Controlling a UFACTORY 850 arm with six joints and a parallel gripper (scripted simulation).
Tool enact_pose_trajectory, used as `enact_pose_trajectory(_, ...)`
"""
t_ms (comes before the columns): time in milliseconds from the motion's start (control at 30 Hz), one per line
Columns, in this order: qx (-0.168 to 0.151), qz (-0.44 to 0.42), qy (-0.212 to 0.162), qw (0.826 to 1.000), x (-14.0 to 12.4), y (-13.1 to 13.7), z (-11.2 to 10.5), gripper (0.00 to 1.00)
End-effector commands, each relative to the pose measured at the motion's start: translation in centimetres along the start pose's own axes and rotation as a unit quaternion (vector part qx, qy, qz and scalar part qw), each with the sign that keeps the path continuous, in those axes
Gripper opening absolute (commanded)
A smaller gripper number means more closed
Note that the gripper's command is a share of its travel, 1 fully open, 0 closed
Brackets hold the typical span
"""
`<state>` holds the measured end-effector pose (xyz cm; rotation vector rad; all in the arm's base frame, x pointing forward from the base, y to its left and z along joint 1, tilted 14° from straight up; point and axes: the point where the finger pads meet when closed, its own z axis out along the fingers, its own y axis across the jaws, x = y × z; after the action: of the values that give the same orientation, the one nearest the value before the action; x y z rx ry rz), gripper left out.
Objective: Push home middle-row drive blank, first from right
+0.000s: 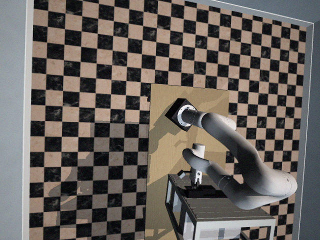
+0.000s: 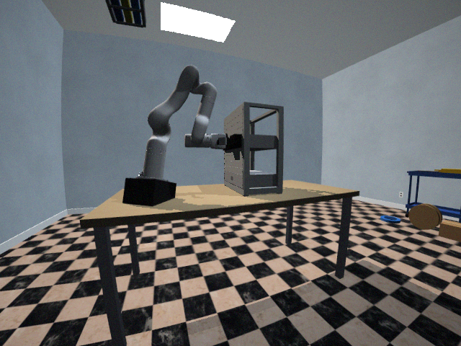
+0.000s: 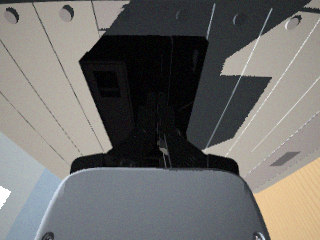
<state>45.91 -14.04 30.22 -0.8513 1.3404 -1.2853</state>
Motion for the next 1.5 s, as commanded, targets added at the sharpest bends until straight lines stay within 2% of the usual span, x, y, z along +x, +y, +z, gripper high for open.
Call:
enact_pose_trajectory(0,0.001,0.0,0.0,1.0,0.0,-0.06,0.06,0.0)
enact_pose_trajectory(1467,0.001,0.0,0.0,1.0,0.0,-0.07,0.9,0.0)
